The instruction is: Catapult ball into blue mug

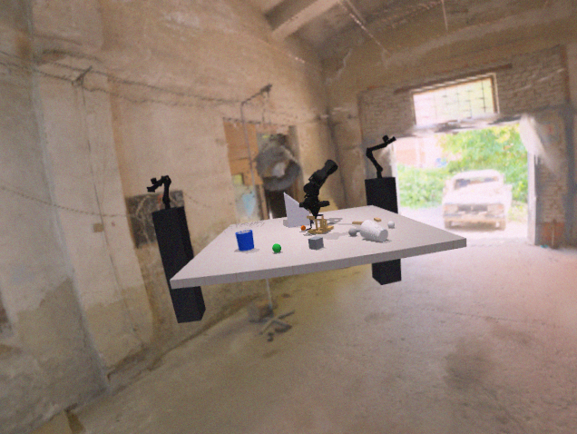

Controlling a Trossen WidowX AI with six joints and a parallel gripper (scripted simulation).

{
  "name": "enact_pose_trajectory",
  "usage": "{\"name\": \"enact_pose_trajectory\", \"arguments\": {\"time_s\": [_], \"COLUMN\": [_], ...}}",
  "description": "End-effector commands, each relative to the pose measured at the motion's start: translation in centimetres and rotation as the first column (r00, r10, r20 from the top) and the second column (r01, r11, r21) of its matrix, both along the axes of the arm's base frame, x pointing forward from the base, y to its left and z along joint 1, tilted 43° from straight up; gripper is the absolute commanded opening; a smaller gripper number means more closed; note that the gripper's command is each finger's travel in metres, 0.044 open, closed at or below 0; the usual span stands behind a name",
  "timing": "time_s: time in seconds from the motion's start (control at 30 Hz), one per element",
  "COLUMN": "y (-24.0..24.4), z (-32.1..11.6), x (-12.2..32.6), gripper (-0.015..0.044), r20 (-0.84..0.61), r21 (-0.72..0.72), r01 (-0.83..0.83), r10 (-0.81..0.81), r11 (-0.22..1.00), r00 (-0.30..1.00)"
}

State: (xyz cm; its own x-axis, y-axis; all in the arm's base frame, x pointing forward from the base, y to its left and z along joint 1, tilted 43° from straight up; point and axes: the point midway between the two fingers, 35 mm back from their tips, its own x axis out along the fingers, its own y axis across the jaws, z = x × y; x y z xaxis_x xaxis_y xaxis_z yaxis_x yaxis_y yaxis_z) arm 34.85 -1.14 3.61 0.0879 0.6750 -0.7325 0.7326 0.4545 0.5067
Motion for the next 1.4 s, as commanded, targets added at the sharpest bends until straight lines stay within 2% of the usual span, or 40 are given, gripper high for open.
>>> {"name": "enact_pose_trajectory", "arguments": {"time_s": [0.0,0.97,1.27,1.37], "y": [0.2,2.5,2.1,0.8], "z": [-0.7,-4.1,-3.4,-2.9], "x": [0.3,1.2,1.2,1.7], "gripper": [0.0,0.0,0.0,0.0079], "r20": [-0.004,-0.003,0.005,0.003], "r21": [0.003,0.003,0.001,0.0], "r01": [0.003,0.003,0.004,0.003], "r10": [-0.003,-0.003,-0.004,-0.003], "r11": [1.0,1.0,1.0,1.0], "r00": [1.0,1.0,1.0,1.0]}}
